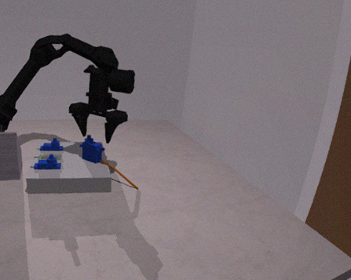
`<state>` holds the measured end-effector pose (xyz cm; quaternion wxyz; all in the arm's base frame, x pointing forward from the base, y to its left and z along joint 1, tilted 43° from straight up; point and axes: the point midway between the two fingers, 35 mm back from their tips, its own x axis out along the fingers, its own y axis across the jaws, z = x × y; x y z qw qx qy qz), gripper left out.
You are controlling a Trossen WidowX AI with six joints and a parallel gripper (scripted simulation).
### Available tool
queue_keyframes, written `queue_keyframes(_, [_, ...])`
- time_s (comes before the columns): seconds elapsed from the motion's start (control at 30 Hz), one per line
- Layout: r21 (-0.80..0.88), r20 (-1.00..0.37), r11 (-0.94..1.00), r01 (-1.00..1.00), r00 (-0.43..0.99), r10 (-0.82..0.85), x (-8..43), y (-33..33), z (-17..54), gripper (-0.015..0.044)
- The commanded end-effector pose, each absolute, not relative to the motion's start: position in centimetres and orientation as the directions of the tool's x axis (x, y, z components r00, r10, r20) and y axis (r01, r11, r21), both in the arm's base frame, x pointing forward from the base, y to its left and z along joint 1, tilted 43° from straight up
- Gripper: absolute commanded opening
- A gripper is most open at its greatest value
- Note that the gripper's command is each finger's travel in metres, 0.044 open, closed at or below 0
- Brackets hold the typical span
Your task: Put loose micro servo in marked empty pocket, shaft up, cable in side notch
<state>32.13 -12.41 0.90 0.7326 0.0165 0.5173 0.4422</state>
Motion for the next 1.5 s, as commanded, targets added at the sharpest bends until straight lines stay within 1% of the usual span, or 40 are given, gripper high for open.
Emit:
queue_keyframes(0.0, [0.420, -0.741, 0.552, -0.720, 0.079, 0.667, 32.20, -12.34, 0.90, 0.0440])
queue_keyframes(0.37, [0.193, -0.743, 0.328, -0.925, 0.081, 0.665, 32.21, -12.22, 0.79, 0.0440])
queue_keyframes(0.7, [-0.039, -0.744, 0.080, -0.996, 0.082, 0.663, 32.21, -12.11, 0.70, 0.0440])
queue_keyframes(1.0, [-0.243, -0.745, -0.153, -0.958, 0.083, 0.662, 32.22, -12.01, 0.61, 0.0440])
queue_keyframes(1.3, [-0.422, -0.746, -0.371, -0.827, 0.084, 0.661, 32.23, -11.91, 0.53, 0.0440])
queue_keyframes(1.47, [-0.449, -0.746, -0.405, -0.797, 0.085, 0.660, 32.23, -11.89, 0.52, 0.0440])
